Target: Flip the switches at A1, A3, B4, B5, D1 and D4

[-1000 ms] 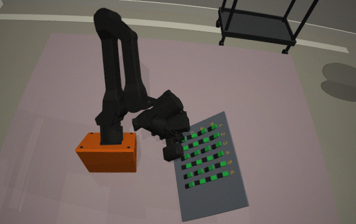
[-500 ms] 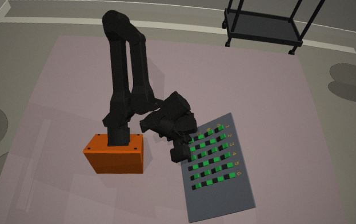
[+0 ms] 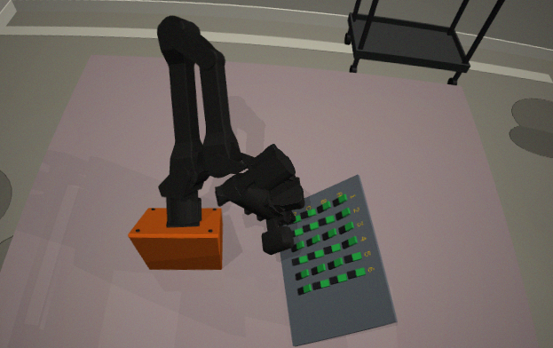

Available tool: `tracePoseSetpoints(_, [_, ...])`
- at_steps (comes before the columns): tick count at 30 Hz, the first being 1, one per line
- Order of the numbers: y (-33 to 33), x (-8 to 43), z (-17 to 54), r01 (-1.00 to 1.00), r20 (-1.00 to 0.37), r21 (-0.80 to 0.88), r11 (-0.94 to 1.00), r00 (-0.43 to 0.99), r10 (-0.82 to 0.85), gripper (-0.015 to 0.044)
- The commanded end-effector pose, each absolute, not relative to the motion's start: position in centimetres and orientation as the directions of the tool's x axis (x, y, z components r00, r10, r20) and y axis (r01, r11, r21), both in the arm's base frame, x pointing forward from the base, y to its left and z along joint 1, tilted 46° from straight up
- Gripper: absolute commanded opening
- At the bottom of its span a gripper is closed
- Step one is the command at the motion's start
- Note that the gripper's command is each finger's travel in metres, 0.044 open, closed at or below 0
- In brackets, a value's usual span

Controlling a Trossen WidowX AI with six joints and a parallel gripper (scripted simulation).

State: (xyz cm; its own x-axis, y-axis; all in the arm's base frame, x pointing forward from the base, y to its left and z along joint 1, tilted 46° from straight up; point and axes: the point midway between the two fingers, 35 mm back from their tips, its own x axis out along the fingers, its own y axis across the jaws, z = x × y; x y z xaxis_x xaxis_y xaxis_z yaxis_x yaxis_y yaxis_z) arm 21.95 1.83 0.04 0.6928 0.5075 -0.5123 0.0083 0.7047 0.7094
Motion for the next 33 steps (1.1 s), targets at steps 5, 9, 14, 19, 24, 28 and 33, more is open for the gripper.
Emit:
tracePoseSetpoints(5, [-0.6,19.3,1.6,0.008,-0.518,0.698,0.716,0.695,0.498,0.0000])
tracePoseSetpoints(9, [-1.1,17.8,3.2,0.003,-0.491,0.710,0.704,0.718,0.493,0.0000])
tracePoseSetpoints(14, [-1.1,17.7,3.3,0.002,-0.489,0.711,0.703,0.720,0.492,0.0000])
tracePoseSetpoints(19, [-1.1,17.7,3.3,0.002,-0.489,0.711,0.703,0.720,0.492,0.0000])
tracePoseSetpoints(24, [-1.8,17.8,2.7,0.019,-0.503,0.712,0.702,0.712,0.491,0.0000])
tracePoseSetpoints(28, [-3.3,17.7,1.4,0.031,-0.517,0.708,0.706,0.703,0.488,0.0000])
tracePoseSetpoints(33, [-4.8,17.2,-0.9,0.044,-0.534,0.708,0.705,0.686,0.493,0.0000])
